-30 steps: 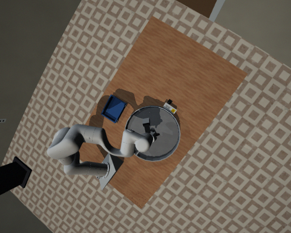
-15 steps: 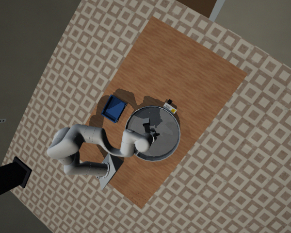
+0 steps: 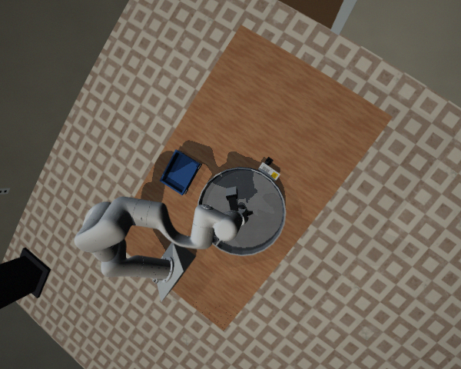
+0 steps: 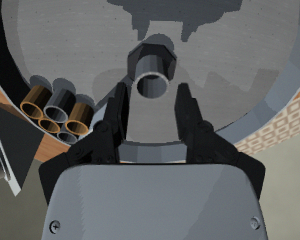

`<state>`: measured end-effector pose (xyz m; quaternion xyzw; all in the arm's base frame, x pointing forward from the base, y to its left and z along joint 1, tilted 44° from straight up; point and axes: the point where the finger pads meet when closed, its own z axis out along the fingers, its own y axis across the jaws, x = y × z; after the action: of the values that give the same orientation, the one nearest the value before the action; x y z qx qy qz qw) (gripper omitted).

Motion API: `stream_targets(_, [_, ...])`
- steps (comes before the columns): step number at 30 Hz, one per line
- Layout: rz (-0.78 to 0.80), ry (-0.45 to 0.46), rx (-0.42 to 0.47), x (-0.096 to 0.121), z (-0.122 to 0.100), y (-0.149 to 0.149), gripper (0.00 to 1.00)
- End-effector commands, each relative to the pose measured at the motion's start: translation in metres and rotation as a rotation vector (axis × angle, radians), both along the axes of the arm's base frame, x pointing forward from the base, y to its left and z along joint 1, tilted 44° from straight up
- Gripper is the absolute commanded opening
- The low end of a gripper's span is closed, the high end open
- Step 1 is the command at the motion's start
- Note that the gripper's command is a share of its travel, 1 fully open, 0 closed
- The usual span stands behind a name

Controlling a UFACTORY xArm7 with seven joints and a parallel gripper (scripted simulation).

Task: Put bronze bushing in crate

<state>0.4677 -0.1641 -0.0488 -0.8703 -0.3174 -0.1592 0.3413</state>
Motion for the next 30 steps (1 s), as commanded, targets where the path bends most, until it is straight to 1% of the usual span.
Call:
stream_targets(1, [-0.003, -0.002, -0.004, 0.000, 0.001, -0.003, 0.48])
stream_targets(6, [-0.003, -0.002, -0.004, 0.000, 0.001, -0.003, 0.48])
stream_targets(7, [-0.003, -0.002, -0.004, 0.000, 0.001, -0.003, 0.10])
stream_targets(12, [0.004, -0.005, -0.010, -0.001, 0.001, -0.003, 0.10])
stream_targets(16, [0.044, -0.019, -0.046, -0.007, 0.002, -0.002, 0.10])
stream_targets(20, [0.127, -0.049, -0.119, -0.021, 0.004, -0.001, 0.10])
stream_targets(24, [0.228, -0.086, -0.213, -0.039, 0.006, 0.003, 0.10])
stream_targets(26, [0.228, -0.086, -0.213, -0.039, 0.006, 0.003, 0.10])
stream_targets(29, [0.315, -0.118, -0.296, -0.055, 0.008, 0.005, 0.10])
stream_targets(30, [0.332, -0.124, -0.311, -0.058, 0.009, 0.006, 0.10])
